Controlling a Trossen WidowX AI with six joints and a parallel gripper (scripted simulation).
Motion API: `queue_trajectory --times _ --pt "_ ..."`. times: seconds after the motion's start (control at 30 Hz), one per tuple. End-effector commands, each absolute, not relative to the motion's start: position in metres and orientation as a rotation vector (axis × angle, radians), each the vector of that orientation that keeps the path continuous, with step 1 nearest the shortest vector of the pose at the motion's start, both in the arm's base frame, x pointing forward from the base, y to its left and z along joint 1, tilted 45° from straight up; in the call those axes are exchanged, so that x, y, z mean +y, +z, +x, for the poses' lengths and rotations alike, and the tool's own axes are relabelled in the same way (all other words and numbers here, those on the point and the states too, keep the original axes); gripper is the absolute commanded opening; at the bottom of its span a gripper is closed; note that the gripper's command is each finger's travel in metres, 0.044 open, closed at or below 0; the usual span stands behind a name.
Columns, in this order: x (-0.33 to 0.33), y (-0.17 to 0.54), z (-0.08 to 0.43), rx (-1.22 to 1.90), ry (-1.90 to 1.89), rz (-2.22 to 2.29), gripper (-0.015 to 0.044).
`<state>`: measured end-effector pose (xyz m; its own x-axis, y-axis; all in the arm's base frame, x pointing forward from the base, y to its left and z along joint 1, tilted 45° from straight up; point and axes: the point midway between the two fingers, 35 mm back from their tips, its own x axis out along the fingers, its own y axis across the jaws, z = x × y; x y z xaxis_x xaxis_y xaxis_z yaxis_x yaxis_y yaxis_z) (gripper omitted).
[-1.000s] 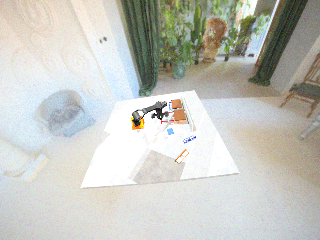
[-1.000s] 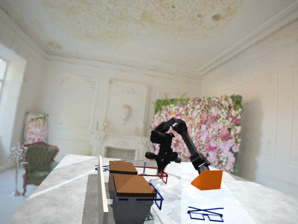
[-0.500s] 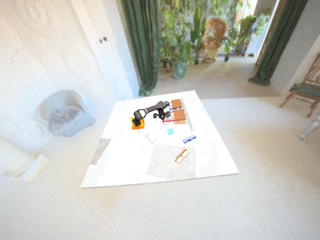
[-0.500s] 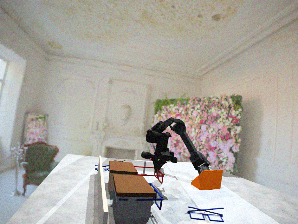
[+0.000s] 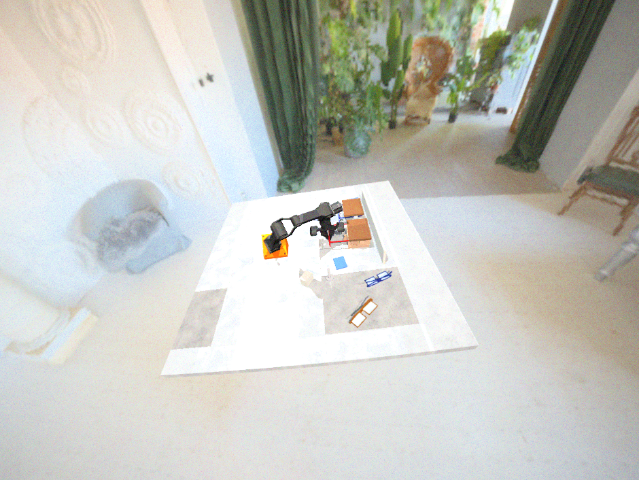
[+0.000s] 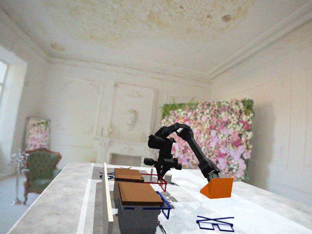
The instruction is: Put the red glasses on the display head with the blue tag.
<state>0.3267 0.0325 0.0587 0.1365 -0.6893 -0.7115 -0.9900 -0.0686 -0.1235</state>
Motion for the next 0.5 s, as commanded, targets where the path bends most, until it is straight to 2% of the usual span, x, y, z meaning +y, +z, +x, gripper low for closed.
queue_trajectory --times 0.0,0.47 --pt "0.030 0.057 0.332 1.625 0.652 -1.828 0.0000" --pt "0.030 0.058 0.352 1.624 0.651 -1.828 0.0000"
